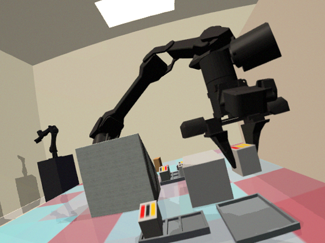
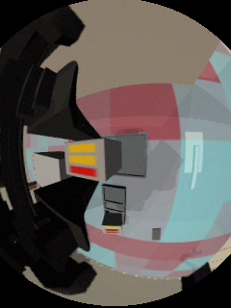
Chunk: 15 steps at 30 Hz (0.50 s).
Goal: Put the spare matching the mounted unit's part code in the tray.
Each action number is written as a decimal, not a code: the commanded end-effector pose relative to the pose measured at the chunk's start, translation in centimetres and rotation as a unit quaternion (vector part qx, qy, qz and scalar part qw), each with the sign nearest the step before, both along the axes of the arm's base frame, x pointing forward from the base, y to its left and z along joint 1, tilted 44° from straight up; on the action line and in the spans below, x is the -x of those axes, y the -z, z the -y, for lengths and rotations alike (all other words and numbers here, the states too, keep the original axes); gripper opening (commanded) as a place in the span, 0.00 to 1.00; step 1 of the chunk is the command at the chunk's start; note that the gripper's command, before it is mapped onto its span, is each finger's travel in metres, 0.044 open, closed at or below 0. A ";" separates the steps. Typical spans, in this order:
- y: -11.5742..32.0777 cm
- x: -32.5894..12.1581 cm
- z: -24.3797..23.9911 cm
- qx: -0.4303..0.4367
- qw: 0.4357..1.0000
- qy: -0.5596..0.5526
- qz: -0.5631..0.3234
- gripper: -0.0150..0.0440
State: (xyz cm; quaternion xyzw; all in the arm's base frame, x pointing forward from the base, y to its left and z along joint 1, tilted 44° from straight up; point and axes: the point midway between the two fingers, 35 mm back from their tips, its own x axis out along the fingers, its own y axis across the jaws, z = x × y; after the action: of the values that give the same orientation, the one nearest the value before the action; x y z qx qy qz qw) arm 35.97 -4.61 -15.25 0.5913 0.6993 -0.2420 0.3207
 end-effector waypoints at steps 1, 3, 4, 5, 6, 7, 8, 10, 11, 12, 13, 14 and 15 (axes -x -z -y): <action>0.4 0.2 -0.5 -0.003 1.000 0.002 -0.003 0.25; 0.6 0.3 -0.7 -0.003 1.000 0.002 -0.003 0.25; 0.7 0.3 -0.8 -0.003 1.000 0.002 -0.003 0.25; 0.8 0.3 -0.9 -0.003 1.000 0.002 -0.003 0.25; 0.9 0.3 -1.0 -0.003 1.000 0.002 -0.003 0.25; 1.0 0.3 -1.1 -0.004 1.000 0.002 -0.003 0.25; 1.1 0.3 -1.2 -0.004 1.000 0.002 -0.003 0.25; 1.3 0.4 -1.4 -0.004 1.000 0.001 -0.003 0.25; 1.3 0.4 -1.4 -0.004 1.000 0.001 -0.003 0.25; 1.4 0.4 -1.5 -0.004 1.000 0.001 -0.003 0.25; 1.5 0.4 -1.6 -0.004 1.000 0.001 -0.003 0.25; 1.6 0.5 -1.7 -0.004 1.000 0.001 -0.003 0.25; 1.7 0.5 -1.8 -0.004 1.000 0.001 -0.003 0.25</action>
State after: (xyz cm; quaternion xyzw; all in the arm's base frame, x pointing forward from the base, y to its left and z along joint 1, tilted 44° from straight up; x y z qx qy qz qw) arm 35.73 -3.20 -16.67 0.5915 0.6994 -0.2415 0.3204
